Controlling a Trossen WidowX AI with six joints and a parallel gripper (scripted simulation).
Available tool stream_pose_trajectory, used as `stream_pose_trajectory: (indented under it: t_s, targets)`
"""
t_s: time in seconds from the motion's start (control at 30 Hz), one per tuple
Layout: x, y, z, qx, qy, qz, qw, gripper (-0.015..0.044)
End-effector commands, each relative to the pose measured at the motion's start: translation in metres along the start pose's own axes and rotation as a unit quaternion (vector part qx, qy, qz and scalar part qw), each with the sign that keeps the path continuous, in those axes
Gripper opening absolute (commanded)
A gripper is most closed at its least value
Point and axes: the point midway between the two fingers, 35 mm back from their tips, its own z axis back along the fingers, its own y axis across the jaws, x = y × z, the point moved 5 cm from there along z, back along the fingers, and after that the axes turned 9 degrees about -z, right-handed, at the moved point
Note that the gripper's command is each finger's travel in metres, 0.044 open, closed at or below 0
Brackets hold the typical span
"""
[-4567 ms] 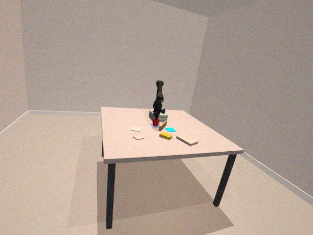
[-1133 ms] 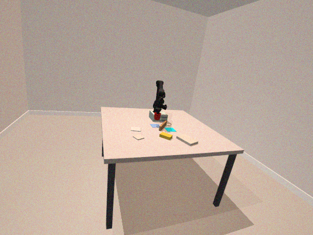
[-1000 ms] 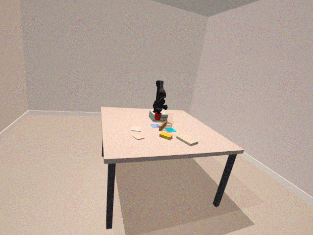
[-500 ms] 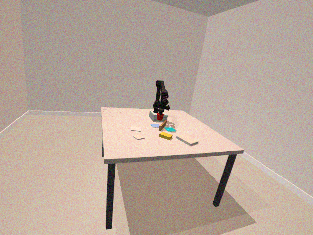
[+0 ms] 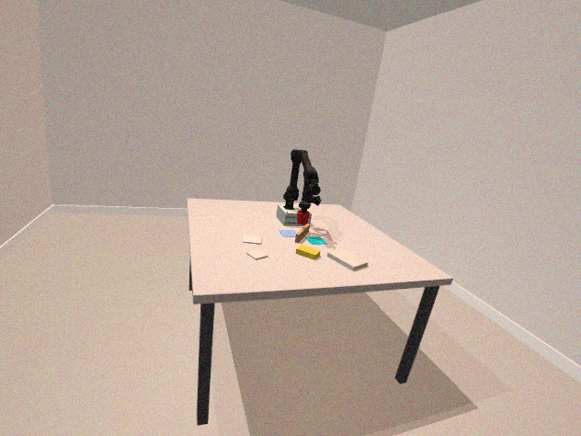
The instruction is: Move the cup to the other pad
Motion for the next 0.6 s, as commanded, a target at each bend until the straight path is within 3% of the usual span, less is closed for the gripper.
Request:
stream_pose_trajectory:
  t_s: [0.0,0.57]
  targets:
    - [0.01,-0.001,-0.001,0.003,0.0,-0.002,1.0,0.0]
    - [0.052,-0.001,0.002,0.003,-0.002,-0.002,1.0,0.0]
